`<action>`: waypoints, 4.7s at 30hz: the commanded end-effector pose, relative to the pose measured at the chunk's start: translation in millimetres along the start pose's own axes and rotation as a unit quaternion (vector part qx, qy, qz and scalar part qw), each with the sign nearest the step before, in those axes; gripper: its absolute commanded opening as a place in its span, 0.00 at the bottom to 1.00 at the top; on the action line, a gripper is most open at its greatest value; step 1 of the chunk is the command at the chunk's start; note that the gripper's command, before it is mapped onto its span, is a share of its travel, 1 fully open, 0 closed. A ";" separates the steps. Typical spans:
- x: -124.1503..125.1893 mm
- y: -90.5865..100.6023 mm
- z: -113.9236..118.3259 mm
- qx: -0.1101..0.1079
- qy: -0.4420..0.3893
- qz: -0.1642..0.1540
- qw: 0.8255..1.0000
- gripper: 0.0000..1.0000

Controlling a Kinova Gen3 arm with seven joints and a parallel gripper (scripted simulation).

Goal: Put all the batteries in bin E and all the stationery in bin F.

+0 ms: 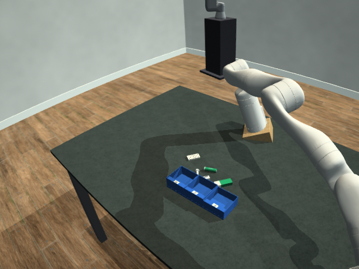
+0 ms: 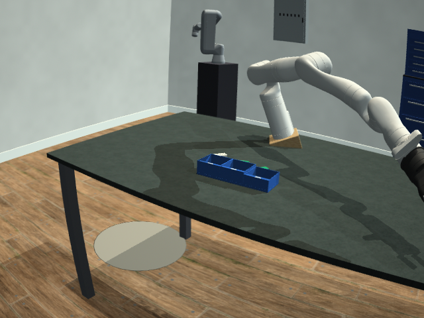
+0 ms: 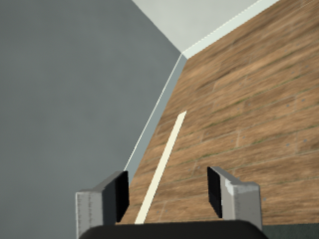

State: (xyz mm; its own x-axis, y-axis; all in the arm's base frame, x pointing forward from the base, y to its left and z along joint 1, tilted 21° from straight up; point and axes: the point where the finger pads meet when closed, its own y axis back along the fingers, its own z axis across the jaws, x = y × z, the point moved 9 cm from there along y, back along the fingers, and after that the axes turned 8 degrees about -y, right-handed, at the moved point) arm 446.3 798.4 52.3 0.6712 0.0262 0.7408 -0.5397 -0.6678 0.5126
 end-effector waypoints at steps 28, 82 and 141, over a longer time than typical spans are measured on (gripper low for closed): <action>34.5 29.6 -34.1 0.011 0.029 -0.009 0.999 0.31; 148.6 165.5 101.5 -0.188 -0.507 0.056 0.840 0.31; 153.6 407.3 216.0 -0.306 -0.819 0.228 0.427 0.31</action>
State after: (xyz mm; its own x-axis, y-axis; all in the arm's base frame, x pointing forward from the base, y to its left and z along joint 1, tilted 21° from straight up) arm 444.6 382.2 272.7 -0.3597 -0.9109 -0.2021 -0.5005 0.0056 0.8657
